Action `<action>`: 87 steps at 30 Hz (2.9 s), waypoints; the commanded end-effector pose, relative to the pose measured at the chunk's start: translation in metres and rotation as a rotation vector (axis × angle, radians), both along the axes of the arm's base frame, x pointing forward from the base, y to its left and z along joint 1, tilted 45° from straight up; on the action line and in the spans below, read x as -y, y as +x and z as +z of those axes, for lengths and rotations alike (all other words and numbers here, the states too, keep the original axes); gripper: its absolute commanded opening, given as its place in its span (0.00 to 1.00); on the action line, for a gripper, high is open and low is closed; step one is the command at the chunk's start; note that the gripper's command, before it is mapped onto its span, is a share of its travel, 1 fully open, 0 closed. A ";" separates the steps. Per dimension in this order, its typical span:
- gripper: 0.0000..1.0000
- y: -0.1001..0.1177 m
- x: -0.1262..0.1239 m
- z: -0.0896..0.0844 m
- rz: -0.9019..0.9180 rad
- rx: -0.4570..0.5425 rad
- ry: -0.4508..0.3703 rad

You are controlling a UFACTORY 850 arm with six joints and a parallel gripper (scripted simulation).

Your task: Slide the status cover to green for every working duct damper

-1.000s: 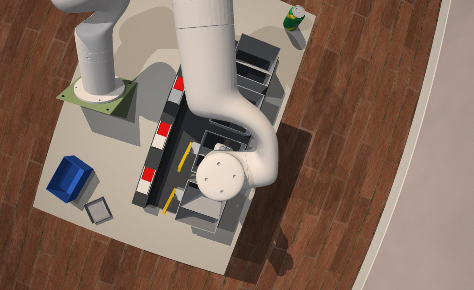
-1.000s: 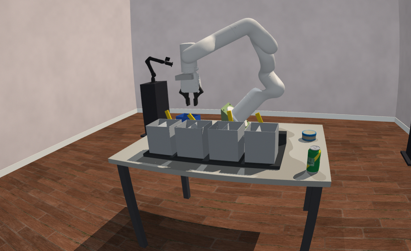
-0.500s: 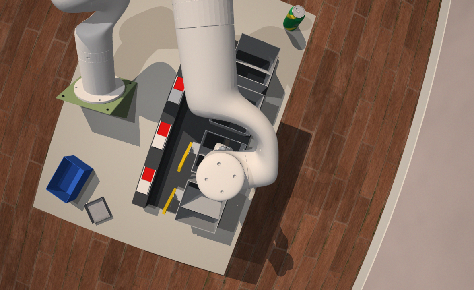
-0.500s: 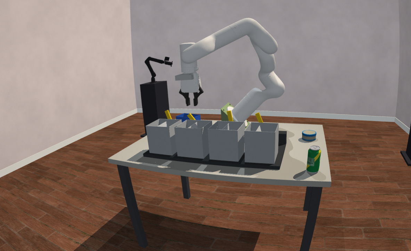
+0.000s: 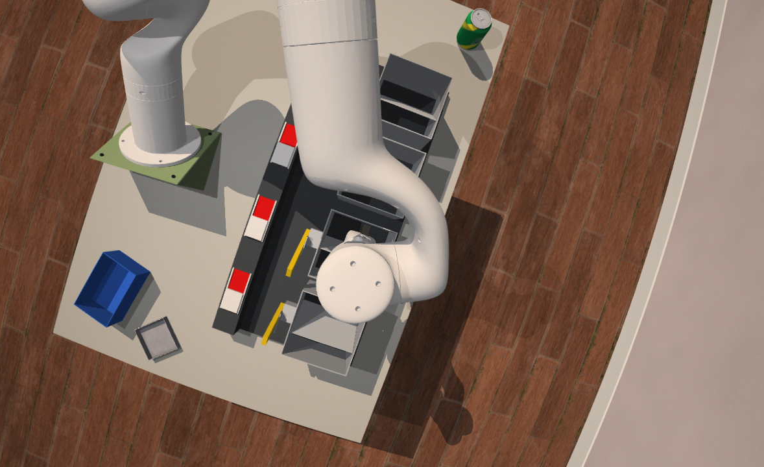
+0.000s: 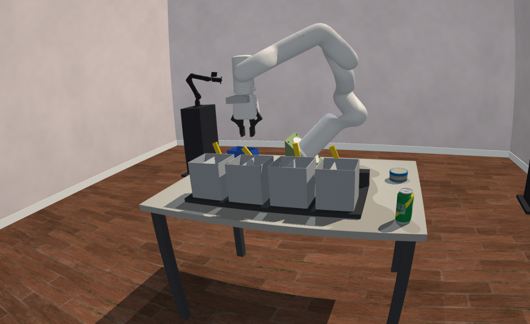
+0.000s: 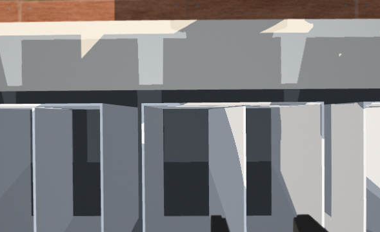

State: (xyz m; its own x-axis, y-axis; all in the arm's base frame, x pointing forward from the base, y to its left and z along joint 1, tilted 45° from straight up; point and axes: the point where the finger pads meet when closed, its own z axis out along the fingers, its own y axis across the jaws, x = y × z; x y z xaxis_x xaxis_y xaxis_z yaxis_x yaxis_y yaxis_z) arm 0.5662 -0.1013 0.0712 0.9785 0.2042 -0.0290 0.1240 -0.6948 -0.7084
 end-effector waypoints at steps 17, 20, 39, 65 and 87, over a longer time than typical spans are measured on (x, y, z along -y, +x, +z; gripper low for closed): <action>0.39 0.000 -0.046 0.050 0.001 -0.001 -0.005; 0.39 -0.002 -0.060 0.065 0.001 -0.002 -0.005; 0.39 -0.023 -0.129 0.130 0.004 -0.006 -0.004; 0.39 -0.023 -0.129 0.130 0.004 -0.006 -0.004; 0.39 -0.023 -0.129 0.130 0.004 -0.006 -0.004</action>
